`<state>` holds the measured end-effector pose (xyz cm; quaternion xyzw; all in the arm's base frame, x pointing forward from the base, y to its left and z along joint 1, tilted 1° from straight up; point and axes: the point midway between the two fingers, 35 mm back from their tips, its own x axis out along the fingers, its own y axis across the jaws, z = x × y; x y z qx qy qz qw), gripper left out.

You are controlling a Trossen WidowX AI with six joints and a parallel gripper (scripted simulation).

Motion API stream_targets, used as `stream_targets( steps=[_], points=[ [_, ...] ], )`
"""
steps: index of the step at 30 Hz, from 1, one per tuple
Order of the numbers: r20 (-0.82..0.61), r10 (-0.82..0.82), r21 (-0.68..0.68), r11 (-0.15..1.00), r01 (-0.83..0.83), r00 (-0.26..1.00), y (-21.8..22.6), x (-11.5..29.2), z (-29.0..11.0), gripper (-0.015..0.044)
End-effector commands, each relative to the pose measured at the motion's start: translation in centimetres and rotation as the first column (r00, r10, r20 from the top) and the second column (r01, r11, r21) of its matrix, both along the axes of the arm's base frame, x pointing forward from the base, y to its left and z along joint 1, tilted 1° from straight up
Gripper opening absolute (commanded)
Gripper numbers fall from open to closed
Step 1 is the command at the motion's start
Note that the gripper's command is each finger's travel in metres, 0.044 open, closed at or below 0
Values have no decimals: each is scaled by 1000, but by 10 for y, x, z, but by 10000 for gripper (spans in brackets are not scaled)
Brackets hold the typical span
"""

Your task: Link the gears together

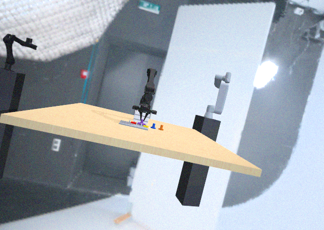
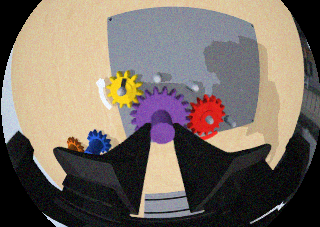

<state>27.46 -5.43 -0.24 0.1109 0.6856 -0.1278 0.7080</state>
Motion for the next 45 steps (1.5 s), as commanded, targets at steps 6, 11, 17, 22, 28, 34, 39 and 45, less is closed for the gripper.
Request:
stream_targets(
  steps=[6,11,17,22,28,34,39,45],
  points=[
    [1,-159,5,987,159,987,-1,-2,-1,0],
    [3,-216,7,976,216,976,-2,0,-1,0],
    [3,-204,7,979,204,979,0,0,-2,0],
    [1,-144,5,990,144,990,1,-1,-2,0],
    [-2,-28,1,1000,28,1000,-1,-2,-2,0],
    [-4,62,-1,998,-62,998,-2,-1,-3,0],
    [-5,86,-1,996,-86,996,0,0,-3,0],
    [-4,40,0,999,-40,999,1,-1,-3,0]
  ],
)
